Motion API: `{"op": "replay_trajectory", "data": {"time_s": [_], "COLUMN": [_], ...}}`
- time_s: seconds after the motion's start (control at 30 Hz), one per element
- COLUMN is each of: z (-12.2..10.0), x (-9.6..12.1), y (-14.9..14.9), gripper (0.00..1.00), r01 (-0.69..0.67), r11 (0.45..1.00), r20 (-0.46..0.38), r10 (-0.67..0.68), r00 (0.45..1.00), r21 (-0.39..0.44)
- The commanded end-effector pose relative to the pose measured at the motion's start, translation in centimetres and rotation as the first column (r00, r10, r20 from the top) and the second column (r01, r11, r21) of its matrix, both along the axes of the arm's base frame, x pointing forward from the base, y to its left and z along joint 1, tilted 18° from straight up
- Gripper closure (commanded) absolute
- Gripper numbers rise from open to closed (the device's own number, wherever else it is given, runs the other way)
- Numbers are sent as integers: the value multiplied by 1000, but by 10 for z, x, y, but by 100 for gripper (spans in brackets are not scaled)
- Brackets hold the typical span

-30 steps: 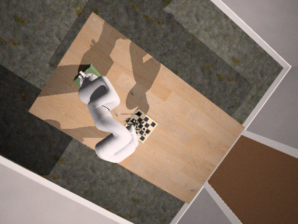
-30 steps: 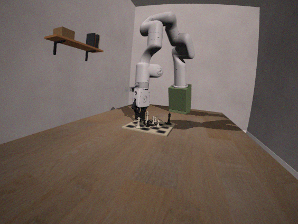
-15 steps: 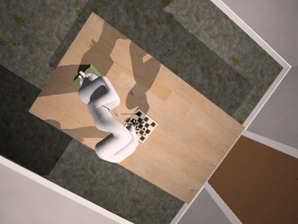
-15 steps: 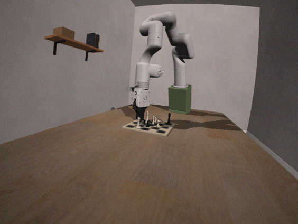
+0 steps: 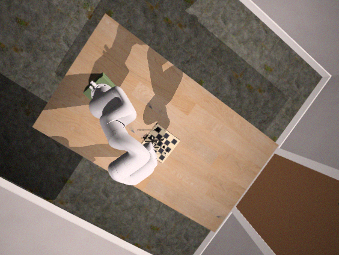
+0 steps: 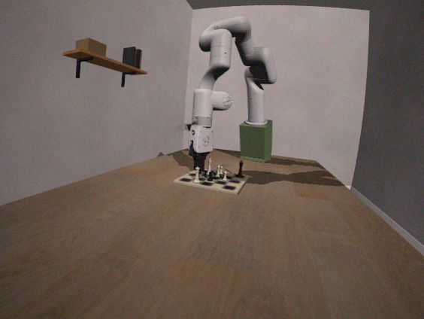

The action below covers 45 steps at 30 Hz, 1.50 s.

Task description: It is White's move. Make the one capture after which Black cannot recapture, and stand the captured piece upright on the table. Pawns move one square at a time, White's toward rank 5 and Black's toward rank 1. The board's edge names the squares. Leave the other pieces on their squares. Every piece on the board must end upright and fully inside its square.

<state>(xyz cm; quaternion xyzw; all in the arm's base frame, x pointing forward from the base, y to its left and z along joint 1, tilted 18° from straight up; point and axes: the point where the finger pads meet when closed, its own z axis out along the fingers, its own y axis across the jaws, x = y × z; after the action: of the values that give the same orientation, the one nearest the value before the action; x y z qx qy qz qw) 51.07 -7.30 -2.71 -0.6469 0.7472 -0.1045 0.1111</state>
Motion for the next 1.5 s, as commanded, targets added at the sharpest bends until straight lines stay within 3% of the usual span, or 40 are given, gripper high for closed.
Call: {"op": "replay_trajectory", "data": {"time_s": [0.0,0.63,1.2,1.47], "z": [1,5,91,97], "x": [1,0,-27,-29], "y": [0,0,1,1], "gripper": [100,100,100,100], "r01": [0,0,0,0], "r11": [1000,1000,1000,1000], "r20": [3,3,3,3], "r10": [0,0,0,0], "r00": [1000,1000,1000,1000], "r21": [-1,-1,-1,-1]}}
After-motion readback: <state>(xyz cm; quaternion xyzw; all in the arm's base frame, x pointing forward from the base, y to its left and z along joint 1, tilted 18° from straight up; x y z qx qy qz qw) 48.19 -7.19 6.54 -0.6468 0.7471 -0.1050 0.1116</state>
